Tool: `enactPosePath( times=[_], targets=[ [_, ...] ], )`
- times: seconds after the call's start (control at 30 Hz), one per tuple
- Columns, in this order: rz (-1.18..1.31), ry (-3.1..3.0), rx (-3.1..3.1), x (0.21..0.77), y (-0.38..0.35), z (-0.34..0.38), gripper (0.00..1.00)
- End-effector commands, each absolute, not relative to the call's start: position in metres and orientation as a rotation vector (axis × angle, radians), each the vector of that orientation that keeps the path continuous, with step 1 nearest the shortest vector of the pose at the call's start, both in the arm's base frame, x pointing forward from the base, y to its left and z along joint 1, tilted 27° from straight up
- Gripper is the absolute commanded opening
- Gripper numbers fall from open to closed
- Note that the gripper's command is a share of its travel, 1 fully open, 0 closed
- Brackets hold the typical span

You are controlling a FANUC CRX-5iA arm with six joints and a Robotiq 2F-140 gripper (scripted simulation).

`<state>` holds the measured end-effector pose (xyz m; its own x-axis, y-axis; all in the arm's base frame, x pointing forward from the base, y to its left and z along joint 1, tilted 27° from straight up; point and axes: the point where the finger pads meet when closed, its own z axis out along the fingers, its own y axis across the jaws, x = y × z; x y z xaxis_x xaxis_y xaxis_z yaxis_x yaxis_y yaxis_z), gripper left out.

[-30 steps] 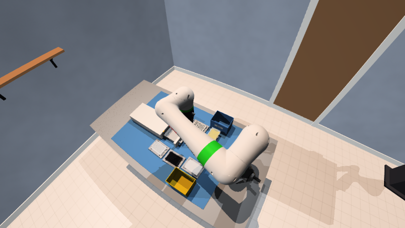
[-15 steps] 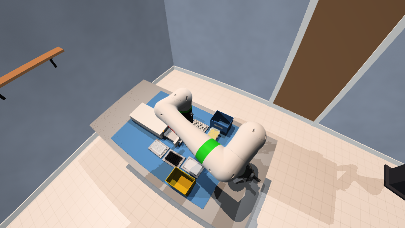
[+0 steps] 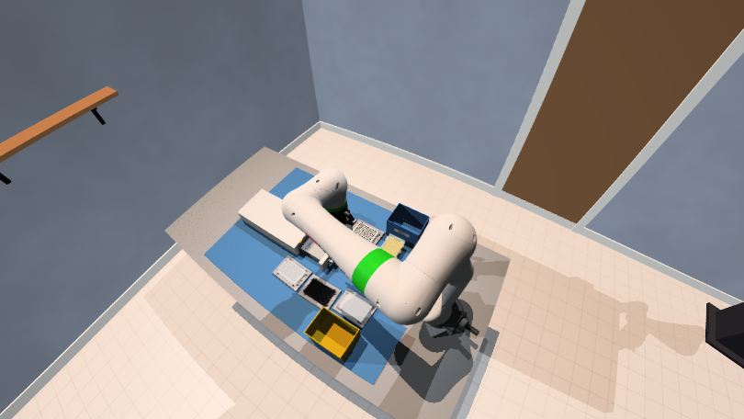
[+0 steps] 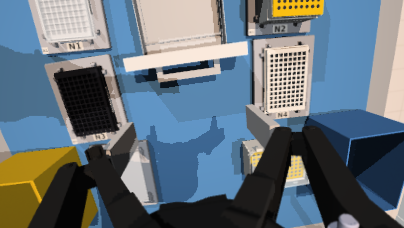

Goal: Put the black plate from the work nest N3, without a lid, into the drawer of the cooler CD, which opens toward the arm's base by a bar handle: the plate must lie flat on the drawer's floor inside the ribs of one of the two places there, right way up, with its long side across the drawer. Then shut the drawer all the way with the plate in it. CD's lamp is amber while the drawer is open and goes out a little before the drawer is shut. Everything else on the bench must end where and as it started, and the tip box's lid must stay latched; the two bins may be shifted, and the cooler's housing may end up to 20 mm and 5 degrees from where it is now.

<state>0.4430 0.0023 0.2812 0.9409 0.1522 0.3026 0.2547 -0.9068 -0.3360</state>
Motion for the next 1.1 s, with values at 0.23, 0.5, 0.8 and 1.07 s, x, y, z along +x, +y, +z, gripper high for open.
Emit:
enactPosePath(
  times=[0.23, 0.5, 0.8, 1.07],
  targets=[
    [-0.383, -0.296, -2.72, 0.465, 0.013, 0.264, 0.87],
    [-0.383, -0.296, -2.72, 0.489, 0.024, 0.246, 0.87],
    [-0.383, -0.296, -2.72, 0.497, 0.028, 0.24, 0.87],
    [-0.383, -0.296, -2.72, 0.499, 0.031, 0.233, 0.87]
  ],
)
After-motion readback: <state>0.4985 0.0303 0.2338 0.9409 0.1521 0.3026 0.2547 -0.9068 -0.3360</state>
